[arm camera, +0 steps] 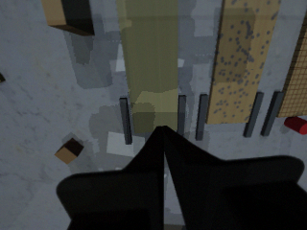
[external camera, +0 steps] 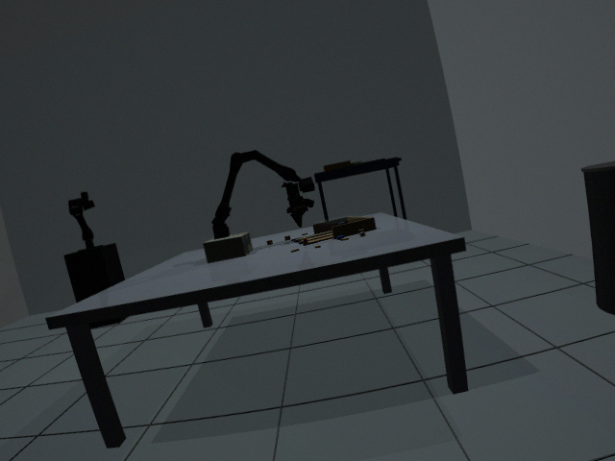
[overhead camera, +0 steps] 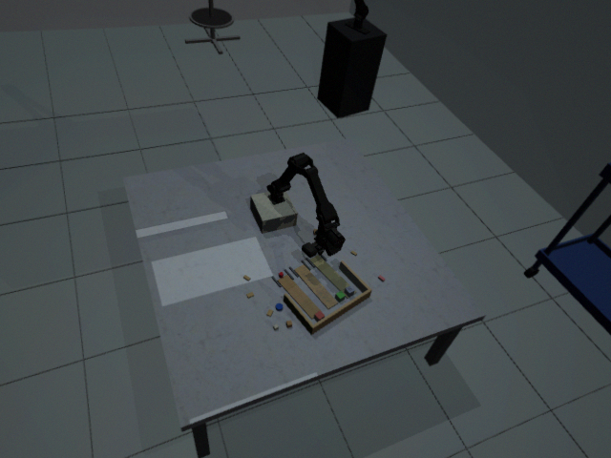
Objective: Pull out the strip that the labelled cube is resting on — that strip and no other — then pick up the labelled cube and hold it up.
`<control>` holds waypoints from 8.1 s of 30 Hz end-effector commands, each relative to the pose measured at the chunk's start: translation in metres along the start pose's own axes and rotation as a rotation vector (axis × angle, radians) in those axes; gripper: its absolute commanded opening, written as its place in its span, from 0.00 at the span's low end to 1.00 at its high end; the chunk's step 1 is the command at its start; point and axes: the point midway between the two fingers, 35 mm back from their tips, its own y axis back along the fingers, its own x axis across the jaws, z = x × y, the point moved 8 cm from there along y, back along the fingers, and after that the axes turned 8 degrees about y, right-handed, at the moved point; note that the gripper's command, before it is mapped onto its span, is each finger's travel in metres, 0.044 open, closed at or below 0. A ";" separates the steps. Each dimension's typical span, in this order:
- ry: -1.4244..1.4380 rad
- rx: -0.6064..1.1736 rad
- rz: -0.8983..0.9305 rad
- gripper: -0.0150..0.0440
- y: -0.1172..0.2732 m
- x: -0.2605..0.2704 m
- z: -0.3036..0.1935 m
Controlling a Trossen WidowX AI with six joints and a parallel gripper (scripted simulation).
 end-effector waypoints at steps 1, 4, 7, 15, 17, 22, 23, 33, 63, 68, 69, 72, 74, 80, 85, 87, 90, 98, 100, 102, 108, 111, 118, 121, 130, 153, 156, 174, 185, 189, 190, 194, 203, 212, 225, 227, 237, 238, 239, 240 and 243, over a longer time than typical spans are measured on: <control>0.004 0.007 -0.002 0.25 -0.010 0.000 -0.001; 0.004 0.007 -0.002 0.25 -0.015 0.001 -0.001; 0.004 0.007 -0.002 0.25 -0.020 0.001 -0.001; 0.004 0.007 -0.002 0.25 -0.033 0.002 -0.002; 0.004 0.007 -0.002 0.25 -0.036 0.002 -0.002; 0.004 0.007 -0.002 0.25 -0.044 0.003 -0.003; 0.004 0.007 -0.002 0.25 -0.046 0.003 -0.003; 0.004 0.007 -0.002 0.25 -0.053 0.004 -0.004; 0.004 0.007 -0.002 0.25 -0.055 0.004 -0.004; 0.004 0.007 -0.002 0.25 -0.055 0.004 -0.004; 0.004 0.007 -0.002 0.25 -0.055 0.004 -0.004; 0.004 0.007 -0.002 0.25 -0.055 0.004 -0.004; 0.004 0.007 -0.002 0.25 -0.056 0.004 -0.004; 0.004 0.007 -0.002 0.25 -0.056 0.004 -0.004; 0.004 0.007 -0.002 0.25 -0.057 0.004 -0.005; 0.004 0.008 -0.002 0.25 -0.057 0.005 -0.008; 0.004 0.008 -0.002 0.25 -0.057 0.006 -0.012; 0.004 0.009 -0.002 0.25 -0.057 0.008 -0.025; 0.004 0.009 -0.002 0.25 -0.057 0.008 -0.028; 0.004 0.009 -0.002 0.25 -0.057 0.009 -0.030; 0.004 0.010 -0.002 0.25 -0.058 0.010 -0.039; 0.004 0.010 -0.002 0.25 -0.058 0.011 -0.044; 0.004 0.011 -0.002 0.25 -0.058 0.013 -0.054; 0.004 0.011 -0.001 0.25 -0.058 0.014 -0.059; 0.004 0.012 -0.001 0.25 -0.059 0.016 -0.071; 0.004 0.015 -0.001 0.25 -0.059 0.021 -0.103; 0.004 0.015 -0.001 0.25 -0.059 0.022 -0.107; 0.004 0.016 -0.001 0.25 -0.059 0.026 -0.130; 0.004 0.017 0.000 0.25 -0.059 0.028 -0.143; 0.004 0.018 0.000 0.25 -0.059 0.029 -0.148; 0.004 0.018 0.000 0.25 -0.059 0.029 -0.149; 0.004 0.018 0.000 0.25 -0.059 0.030 -0.153; 0.004 0.019 0.000 0.25 -0.059 0.032 -0.163; 0.004 0.020 0.000 0.25 -0.059 0.033 -0.173; 0.004 0.020 0.000 0.25 -0.059 0.036 -0.186; 0.004 0.021 0.000 0.25 -0.059 0.036 -0.188; 0.004 0.021 0.000 0.25 -0.059 0.036 -0.190; 0.004 0.021 0.000 0.25 -0.059 0.036 -0.190; 0.004 0.021 0.000 0.25 -0.059 0.036 -0.190; 0.004 0.021 0.000 0.25 -0.059 0.036 -0.190; 0.004 0.021 0.000 0.25 -0.059 0.036 -0.190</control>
